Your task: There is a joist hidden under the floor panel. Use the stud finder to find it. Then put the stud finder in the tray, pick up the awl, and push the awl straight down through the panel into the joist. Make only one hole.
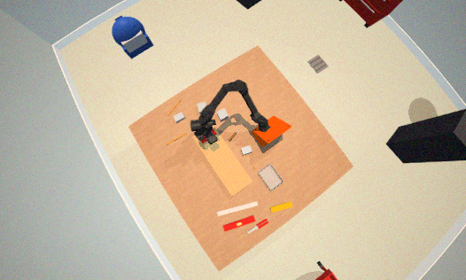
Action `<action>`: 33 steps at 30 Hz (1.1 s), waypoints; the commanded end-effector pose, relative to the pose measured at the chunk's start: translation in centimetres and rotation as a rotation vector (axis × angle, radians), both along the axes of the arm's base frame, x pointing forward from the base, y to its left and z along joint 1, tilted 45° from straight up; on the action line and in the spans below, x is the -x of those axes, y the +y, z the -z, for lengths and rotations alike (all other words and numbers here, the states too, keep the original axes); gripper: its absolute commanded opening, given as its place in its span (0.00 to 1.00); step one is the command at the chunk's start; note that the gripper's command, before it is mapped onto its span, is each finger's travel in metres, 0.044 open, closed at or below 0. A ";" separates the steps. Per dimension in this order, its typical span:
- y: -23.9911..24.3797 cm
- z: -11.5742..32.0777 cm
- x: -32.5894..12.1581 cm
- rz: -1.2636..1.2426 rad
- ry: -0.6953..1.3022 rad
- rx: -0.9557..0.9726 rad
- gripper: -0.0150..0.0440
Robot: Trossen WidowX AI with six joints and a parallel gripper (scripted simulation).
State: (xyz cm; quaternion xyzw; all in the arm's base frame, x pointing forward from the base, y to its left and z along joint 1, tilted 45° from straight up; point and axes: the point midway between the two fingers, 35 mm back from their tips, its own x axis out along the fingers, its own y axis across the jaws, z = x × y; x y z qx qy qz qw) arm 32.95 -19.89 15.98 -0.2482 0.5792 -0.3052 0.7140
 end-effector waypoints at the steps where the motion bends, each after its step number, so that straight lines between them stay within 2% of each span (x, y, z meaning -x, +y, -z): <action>1: -0.4 0.5 0.0 -0.006 -0.001 -0.002 0.25; 22: -2.4 2.5 0.5 -0.006 -0.001 0.001 0.25; 33: -1.1 3.9 0.2 -0.006 -0.001 0.000 0.25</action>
